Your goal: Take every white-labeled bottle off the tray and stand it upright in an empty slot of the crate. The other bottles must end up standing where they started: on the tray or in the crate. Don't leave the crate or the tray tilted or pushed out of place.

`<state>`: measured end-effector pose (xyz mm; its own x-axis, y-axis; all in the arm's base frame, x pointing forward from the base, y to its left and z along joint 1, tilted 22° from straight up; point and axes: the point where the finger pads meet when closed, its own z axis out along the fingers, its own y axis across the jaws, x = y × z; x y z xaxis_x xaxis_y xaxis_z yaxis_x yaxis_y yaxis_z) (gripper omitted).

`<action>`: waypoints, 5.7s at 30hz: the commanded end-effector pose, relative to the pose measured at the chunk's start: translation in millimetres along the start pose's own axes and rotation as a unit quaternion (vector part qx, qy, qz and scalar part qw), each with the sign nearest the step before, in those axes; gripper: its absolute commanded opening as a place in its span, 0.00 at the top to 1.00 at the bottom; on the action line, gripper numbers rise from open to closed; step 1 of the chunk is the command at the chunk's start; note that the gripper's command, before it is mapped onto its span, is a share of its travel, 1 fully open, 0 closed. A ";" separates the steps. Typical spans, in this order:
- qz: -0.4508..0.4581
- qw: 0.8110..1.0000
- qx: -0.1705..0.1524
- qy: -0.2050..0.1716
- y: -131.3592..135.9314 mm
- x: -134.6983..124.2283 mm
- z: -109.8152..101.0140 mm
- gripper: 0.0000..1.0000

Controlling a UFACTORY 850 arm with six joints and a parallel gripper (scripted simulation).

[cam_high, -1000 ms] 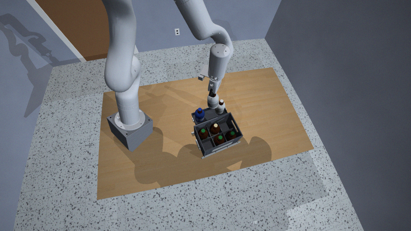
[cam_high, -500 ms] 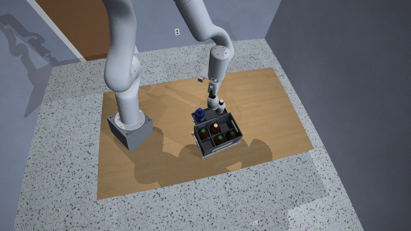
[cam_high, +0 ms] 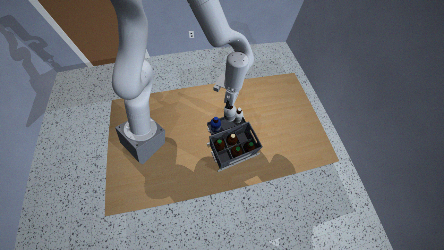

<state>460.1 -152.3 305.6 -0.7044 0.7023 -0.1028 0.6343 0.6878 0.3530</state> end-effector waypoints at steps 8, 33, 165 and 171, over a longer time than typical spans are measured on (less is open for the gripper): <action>0.000 1.000 -0.001 -0.001 -14.1 -5.9 -1.0 1.00; 0.000 1.000 -0.001 -0.001 -56.9 -20.3 -1.0 1.00; 0.000 1.000 -0.001 -0.001 -226.4 -77.6 -1.2 1.00; 0.000 1.000 -0.001 -0.001 -226.4 -77.6 -1.2 1.00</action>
<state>370.4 -361.8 233.7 -0.7045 0.7022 -0.1027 0.6337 0.6876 0.3544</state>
